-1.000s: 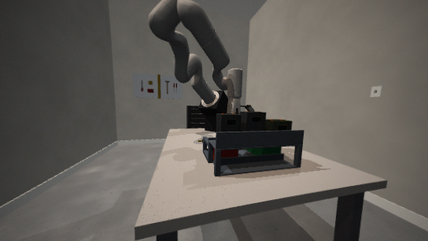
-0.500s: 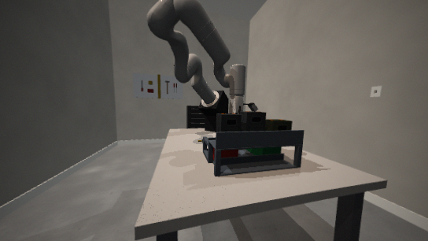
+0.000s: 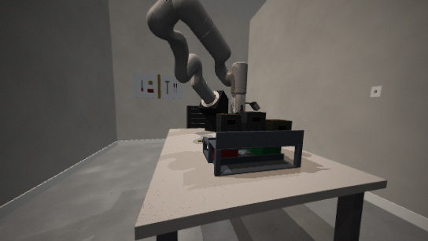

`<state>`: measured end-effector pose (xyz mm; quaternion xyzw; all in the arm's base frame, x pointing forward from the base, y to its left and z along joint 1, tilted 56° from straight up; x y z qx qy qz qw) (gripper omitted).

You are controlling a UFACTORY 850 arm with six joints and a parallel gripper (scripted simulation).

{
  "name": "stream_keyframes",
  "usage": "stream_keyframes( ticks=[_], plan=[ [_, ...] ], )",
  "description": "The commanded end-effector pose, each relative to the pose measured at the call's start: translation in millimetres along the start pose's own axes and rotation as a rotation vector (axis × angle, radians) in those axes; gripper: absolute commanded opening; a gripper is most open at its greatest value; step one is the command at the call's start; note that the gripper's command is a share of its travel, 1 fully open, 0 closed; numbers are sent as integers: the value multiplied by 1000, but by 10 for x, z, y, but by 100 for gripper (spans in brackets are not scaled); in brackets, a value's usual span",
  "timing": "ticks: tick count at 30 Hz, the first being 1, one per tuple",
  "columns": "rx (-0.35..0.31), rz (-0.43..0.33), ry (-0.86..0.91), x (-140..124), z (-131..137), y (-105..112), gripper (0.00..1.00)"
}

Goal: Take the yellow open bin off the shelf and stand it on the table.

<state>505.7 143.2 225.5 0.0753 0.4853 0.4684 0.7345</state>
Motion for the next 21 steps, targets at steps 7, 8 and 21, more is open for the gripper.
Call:
stream_keyframes(
  ticks=[7,8,21],
  plan=[
    [-1,1,-1,0,41,15,33],
    [-1,1,-1,0,41,15,33],
    [-1,1,-1,3,-33,-7,33]
  ],
)
Point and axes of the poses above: the point where the finger pads meet when closed, its own y axis back along the fingers, its own z axis across the jaws, x = y × z, the point moved 5 cm from there along y, back along the fingers, and after that the axes turned 2 degrees about y, right-handed, at the moved point
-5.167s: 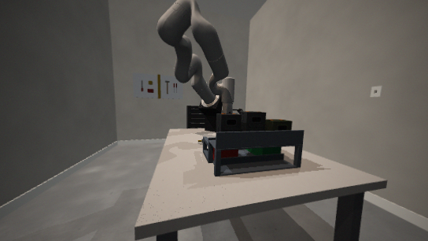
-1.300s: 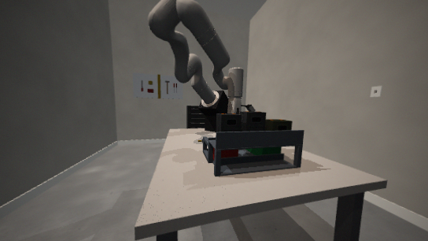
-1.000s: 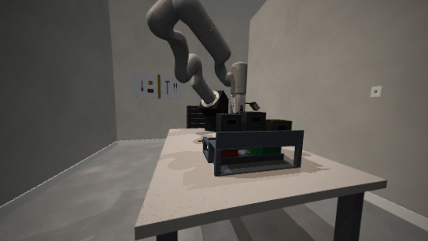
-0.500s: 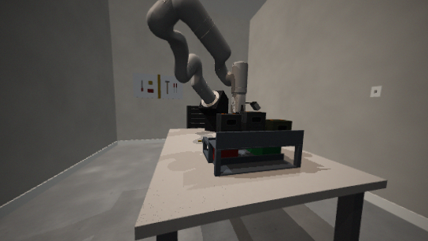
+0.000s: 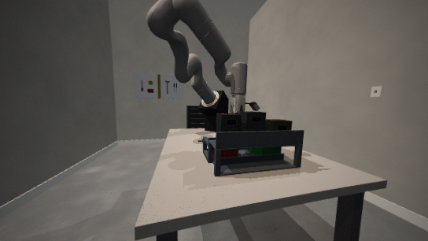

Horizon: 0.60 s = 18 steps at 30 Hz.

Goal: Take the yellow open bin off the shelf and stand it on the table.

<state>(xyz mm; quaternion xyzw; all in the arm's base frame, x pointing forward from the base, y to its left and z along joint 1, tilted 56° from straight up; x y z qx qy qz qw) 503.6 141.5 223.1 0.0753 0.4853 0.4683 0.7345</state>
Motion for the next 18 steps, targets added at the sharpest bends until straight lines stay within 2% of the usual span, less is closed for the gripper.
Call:
stream_keyframes(
  ticks=[1,18],
  plan=[
    [-1,1,-1,1,2,3,33],
    [-1,1,-1,3,-35,-8,33]
  ],
)
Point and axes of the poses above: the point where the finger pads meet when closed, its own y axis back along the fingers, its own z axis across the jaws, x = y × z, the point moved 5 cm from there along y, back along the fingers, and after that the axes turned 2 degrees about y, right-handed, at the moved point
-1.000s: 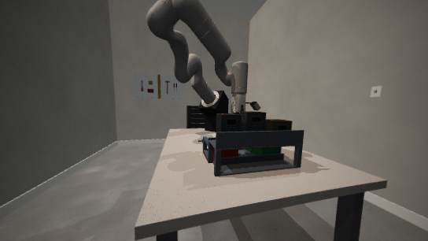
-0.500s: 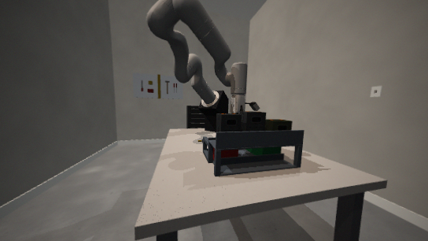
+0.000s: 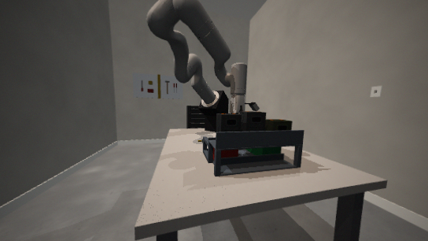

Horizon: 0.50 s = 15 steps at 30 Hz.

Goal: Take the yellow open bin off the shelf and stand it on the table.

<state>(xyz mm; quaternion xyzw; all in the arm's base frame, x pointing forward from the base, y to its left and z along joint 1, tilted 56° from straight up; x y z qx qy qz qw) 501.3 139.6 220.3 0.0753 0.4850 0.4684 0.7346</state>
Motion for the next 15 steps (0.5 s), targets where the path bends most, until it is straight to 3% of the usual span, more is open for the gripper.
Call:
stream_keyframes(
  ticks=[1,15],
  plan=[
    [-1,0,0,1,3,4,33],
    [-1,0,0,2,-15,-2,33]
  ],
)
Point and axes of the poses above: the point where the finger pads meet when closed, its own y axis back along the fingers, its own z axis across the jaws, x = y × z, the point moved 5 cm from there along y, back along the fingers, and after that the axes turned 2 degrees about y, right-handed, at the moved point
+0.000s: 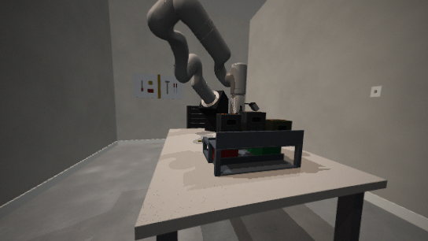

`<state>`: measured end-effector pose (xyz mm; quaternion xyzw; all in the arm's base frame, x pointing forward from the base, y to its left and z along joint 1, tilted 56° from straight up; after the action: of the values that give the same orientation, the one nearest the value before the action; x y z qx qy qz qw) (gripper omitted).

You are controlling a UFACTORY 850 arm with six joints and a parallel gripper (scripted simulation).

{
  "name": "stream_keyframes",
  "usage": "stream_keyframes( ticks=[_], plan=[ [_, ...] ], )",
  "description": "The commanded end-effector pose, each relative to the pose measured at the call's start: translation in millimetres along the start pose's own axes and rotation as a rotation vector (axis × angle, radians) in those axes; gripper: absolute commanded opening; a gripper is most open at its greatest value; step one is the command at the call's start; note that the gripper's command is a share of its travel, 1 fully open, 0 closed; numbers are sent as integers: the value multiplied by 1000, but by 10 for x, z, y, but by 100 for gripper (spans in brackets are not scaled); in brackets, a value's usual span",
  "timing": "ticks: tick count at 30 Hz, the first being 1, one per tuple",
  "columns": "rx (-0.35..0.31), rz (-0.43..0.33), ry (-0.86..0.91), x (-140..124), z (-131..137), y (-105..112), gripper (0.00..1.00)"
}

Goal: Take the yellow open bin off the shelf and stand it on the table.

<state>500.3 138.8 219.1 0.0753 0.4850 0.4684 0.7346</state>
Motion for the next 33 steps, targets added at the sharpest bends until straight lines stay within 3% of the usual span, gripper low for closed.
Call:
stream_keyframes(
  ticks=[1,33],
  plan=[
    [-1,0,0,1,2,3,33],
    [-1,0,0,2,-3,-196,33]
  ],
)
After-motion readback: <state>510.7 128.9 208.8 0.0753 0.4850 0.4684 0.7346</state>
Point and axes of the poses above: the point where the finger pads meet when closed, its own y axis back along the fingers, its own z axis across the jaws, x = y × z, the point moved 5 cm from there along y, back along the fingers, and after that the axes turned 2 degrees about y, right-handed, at the moved point
